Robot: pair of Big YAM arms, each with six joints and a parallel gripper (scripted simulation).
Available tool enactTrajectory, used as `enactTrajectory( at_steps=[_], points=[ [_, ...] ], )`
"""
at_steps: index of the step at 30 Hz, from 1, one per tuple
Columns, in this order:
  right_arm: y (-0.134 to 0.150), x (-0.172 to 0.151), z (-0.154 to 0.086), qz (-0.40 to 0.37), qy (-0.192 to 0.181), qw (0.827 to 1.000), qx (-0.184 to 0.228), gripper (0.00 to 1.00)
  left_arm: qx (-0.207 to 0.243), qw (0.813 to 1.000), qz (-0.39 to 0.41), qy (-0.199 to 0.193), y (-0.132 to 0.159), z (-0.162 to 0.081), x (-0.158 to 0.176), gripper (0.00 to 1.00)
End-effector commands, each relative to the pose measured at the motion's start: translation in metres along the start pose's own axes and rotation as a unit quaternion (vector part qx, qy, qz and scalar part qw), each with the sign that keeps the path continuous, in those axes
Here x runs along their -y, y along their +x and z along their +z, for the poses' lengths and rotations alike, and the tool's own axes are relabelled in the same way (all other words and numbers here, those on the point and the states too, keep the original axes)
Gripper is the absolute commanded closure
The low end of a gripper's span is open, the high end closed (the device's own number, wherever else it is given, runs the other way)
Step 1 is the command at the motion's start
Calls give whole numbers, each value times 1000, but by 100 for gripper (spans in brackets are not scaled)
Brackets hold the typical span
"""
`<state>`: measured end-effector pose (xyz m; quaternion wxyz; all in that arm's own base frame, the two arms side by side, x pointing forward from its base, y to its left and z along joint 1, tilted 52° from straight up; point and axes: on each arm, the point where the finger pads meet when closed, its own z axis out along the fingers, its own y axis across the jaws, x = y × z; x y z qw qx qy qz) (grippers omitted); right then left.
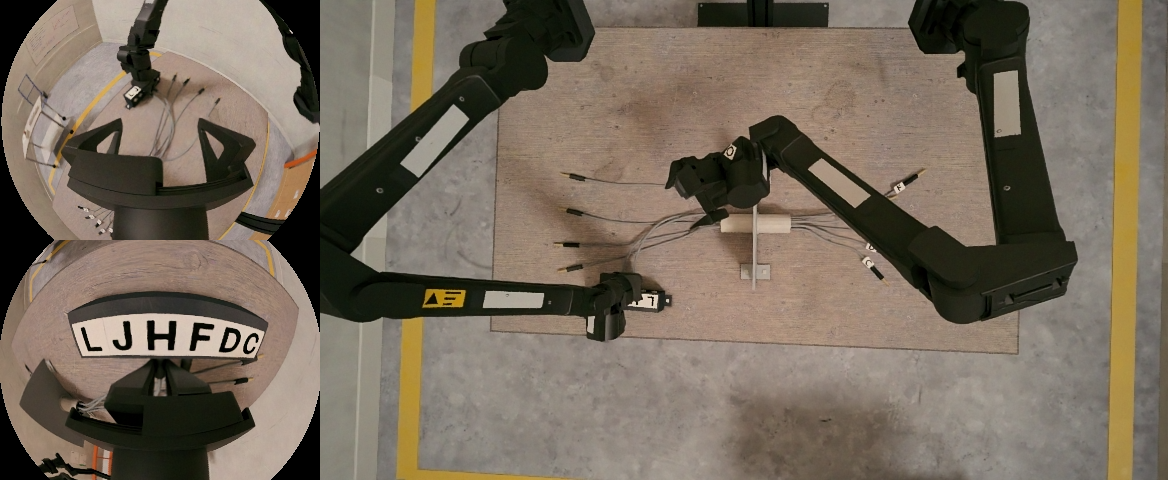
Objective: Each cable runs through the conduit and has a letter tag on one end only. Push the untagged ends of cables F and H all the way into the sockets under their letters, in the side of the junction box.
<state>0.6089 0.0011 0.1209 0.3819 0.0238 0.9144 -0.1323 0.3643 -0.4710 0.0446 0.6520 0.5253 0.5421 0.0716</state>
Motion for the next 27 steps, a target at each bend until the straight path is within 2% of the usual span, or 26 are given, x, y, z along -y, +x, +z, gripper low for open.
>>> enactTrajectory(
  at_steps=[1,2,3,7,17,23,27],
  points=[
    [-42,-4,-7,18,-5,999,47,84,2,1000,-4,0,-3,-1,0,0],
    [-42,-4,-7,18,-5,999,47,78,2,1000,-4,0,-3,-1,0,0],
    [-39,-5,-8,19,-5,999,46,67,2,1000,-4,0,-3,-1,0,0],
    [-41,1,-17,22,-4,998,52,65,2,1000,-4,0,-3,-1,0,0],
    [-10,-6,-29,14,-8,999,36,65,2,1000,-4,0,-3,-1,0,0],
    [-7,-5,-37,16,-8,999,41,65,2,1000,-4,0,-3,-1,0,0],
    [2,-6,-49,12,-8,999,31,20,2,1000,-4,0,-3,-1,0,0]
  ],
)
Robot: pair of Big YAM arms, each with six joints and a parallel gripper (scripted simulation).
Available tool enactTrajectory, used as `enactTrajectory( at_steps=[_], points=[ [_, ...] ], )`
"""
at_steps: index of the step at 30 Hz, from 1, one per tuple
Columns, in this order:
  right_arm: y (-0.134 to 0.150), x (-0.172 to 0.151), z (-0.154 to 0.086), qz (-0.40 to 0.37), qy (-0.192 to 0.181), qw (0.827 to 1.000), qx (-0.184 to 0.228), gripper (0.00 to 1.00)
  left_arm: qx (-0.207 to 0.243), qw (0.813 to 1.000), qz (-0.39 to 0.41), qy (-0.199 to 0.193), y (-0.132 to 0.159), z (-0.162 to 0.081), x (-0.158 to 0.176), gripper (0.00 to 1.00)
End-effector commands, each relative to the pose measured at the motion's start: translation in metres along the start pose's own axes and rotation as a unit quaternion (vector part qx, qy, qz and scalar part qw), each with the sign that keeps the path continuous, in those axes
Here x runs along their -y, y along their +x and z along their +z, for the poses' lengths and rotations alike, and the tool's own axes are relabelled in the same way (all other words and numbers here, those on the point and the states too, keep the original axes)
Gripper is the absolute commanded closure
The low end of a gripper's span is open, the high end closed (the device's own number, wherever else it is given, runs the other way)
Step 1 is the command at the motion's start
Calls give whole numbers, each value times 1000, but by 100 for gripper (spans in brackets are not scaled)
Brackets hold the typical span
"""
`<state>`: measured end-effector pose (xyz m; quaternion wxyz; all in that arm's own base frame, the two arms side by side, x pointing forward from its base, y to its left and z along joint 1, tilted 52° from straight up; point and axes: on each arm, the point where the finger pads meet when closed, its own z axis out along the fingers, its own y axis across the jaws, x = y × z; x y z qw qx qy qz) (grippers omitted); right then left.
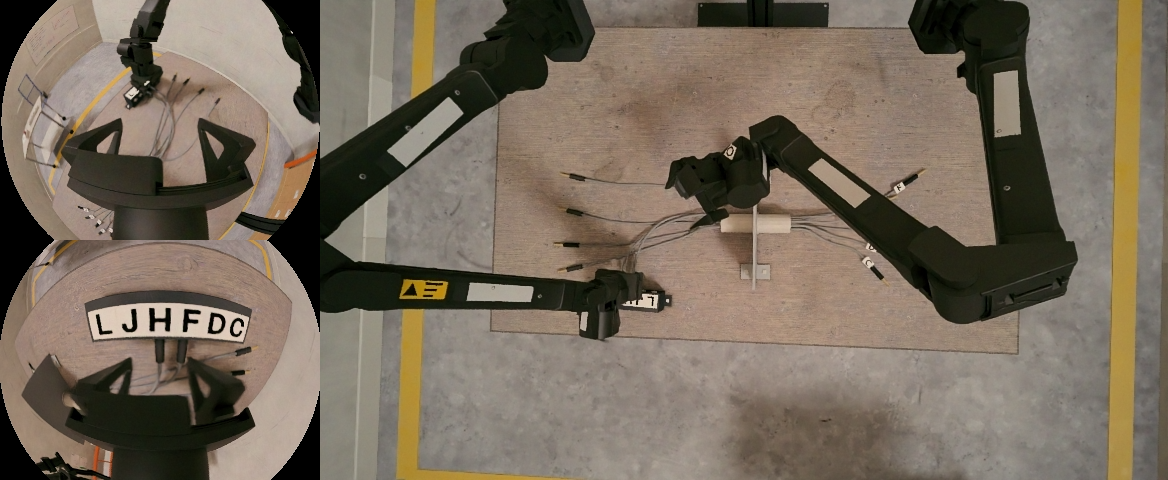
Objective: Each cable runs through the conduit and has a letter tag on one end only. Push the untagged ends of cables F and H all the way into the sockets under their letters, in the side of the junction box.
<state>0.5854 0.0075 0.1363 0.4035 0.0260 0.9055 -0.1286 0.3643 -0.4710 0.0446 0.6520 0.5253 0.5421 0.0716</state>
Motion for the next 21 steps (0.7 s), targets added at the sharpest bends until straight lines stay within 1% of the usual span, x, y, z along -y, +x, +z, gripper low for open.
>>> enactTrajectory(
  at_steps=[1,2,5,6,7,8,9,16,18,21],
  points=[
    [-3,-7,-26,6,-6,1000,9,8,2,1000,-4,0,-3,-1,0,0],
    [-2,-6,-33,6,-6,1000,9,0,2,1000,-4,0,-3,-1,0,0],
    [2,-6,-48,6,-6,1000,9,0,2,1000,-4,0,-3,-1,0,0],
    [-8,-6,-49,10,-6,1000,20,0,2,1000,-4,0,-3,-1,0,0],
    [-6,-1,-38,7,0,1000,15,0,2,1000,-4,0,-3,-1,0,0],
    [-9,-1,-37,8,0,1000,17,0,2,1000,-4,0,-3,-1,0,0],
    [-3,-3,-29,4,1,1000,9,0,2,1000,-4,0,-3,-1,0,0],
    [-4,-1,-27,5,2,1000,12,0,2,1000,-4,0,-3,-1,0,0],
    [-17,3,-44,-4,0,999,41,0,2,1000,-4,0,-3,-1,0,0],
    [-21,-1,-54,-24,-4,997,79,0,2,1000,-4,0,-3,-1,0,0]
  ],
)
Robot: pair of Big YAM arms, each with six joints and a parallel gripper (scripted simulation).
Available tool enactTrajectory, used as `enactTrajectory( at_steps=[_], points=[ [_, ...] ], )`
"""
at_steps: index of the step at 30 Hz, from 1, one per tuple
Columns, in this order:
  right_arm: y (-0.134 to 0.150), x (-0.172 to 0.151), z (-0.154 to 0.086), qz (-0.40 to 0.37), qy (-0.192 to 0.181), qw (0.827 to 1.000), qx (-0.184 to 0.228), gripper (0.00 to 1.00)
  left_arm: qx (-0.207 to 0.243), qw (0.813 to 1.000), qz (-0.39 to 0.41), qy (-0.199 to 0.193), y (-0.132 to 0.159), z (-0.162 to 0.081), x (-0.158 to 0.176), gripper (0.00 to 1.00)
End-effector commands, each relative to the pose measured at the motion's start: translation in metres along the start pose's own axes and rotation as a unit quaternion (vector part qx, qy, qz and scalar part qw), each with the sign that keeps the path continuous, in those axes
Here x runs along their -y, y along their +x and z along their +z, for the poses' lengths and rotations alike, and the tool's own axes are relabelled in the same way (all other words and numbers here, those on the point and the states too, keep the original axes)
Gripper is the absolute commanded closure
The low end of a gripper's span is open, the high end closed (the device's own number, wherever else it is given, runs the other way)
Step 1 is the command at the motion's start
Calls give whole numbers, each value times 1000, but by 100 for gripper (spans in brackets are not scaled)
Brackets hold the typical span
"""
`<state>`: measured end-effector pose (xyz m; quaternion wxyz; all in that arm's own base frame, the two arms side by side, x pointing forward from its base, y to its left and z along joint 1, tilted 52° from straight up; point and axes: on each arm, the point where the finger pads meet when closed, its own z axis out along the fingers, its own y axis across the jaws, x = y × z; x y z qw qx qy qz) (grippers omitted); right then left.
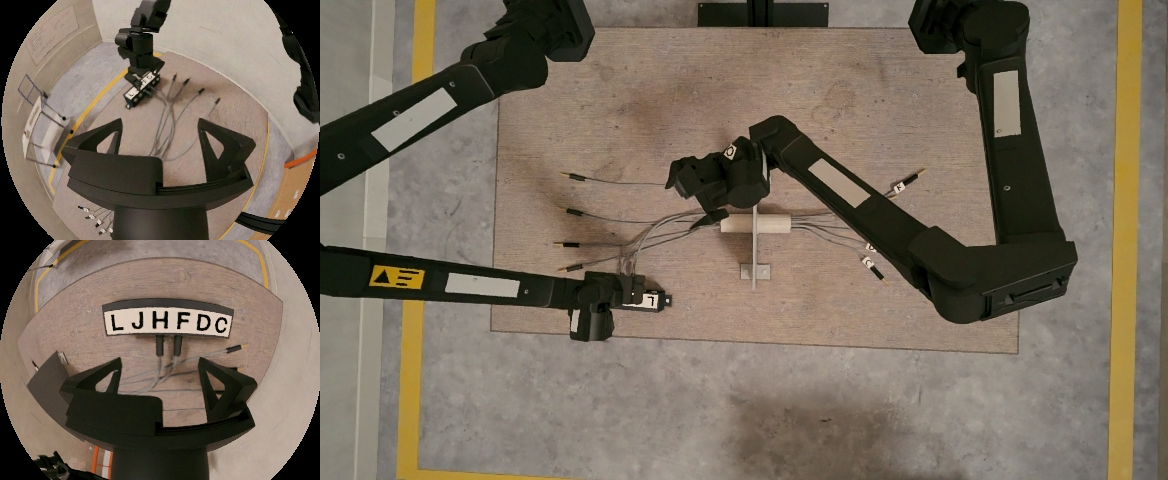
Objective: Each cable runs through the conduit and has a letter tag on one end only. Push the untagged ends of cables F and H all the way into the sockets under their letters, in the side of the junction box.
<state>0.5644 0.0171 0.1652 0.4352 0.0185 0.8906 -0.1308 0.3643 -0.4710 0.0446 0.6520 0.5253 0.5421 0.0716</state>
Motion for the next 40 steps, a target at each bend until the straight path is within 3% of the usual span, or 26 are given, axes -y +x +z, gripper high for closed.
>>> enactTrajectory(
  at_steps=[1,6,8,12,17,22,40],
  points=[
    [-16,-2,-23,-27,-7,998,62,0,2,1000,-4,0,-3,-1,0,0],
    [-22,12,-50,-41,-1,985,168,0,2,1000,-4,0,-3,-1,0,0],
    [-22,12,-50,-41,-1,985,168,0,2,1000,-4,0,-3,-1,0,0],
    [-24,22,-69,-45,3,970,238,0,2,1000,-4,0,-3,-1,0,0],
    [-19,22,-76,-50,-4,959,279,0,2,1000,-4,0,-3,-1,0,0],
    [-23,19,-81,-42,-12,955,295,0,2,1000,-4,0,-3,-1,0,0],
    [-21,15,-81,-45,-15,956,291,0,2,1000,-4,0,-3,-1,0,0]
  ],
)
